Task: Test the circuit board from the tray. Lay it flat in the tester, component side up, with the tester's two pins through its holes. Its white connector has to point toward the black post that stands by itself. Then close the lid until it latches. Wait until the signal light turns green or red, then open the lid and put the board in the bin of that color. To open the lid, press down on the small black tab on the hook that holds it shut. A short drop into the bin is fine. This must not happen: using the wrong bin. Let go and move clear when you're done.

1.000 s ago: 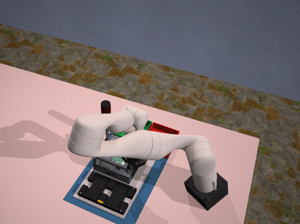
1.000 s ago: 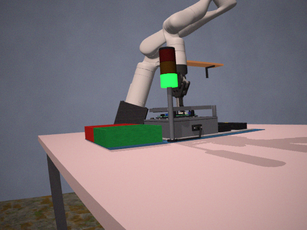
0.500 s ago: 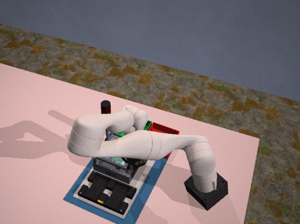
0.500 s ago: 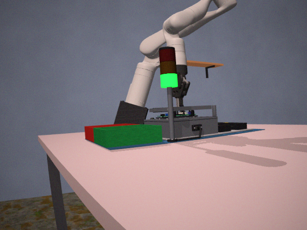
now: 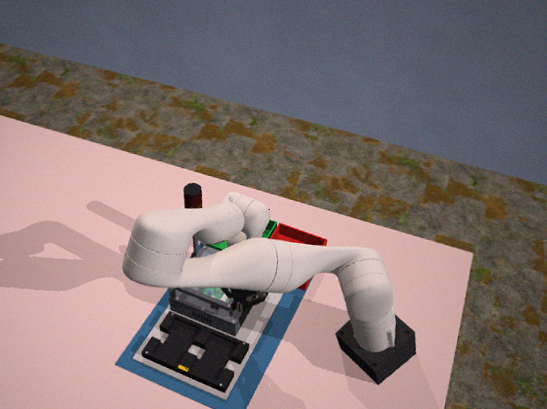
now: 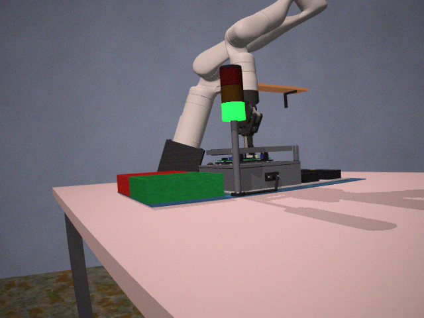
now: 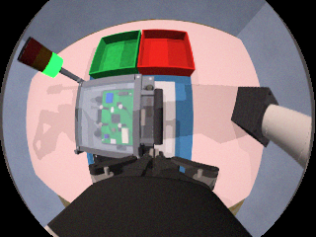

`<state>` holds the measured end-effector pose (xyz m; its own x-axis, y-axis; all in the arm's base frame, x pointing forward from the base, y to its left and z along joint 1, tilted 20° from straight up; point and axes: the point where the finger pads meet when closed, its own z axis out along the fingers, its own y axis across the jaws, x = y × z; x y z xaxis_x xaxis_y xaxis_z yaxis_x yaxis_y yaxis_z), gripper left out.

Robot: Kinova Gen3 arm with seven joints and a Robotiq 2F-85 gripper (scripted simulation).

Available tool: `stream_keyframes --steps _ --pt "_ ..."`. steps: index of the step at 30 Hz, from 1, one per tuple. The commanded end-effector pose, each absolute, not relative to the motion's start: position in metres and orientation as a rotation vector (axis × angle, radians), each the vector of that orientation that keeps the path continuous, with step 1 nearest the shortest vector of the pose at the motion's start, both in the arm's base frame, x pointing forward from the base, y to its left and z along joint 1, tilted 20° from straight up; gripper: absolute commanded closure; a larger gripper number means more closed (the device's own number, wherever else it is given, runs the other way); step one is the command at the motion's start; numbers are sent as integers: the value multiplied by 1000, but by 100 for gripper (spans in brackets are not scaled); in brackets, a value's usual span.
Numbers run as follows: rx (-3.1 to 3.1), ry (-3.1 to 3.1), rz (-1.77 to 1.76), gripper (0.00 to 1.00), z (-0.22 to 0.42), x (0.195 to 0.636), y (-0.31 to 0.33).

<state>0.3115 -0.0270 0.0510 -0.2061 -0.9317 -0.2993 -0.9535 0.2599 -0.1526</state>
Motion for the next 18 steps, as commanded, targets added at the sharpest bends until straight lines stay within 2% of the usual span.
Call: stream_keyframes --steps 1,18 --pt "-1728 2208 92 100 49 311 -27" --pt "-1724 2210 92 100 48 311 -27"
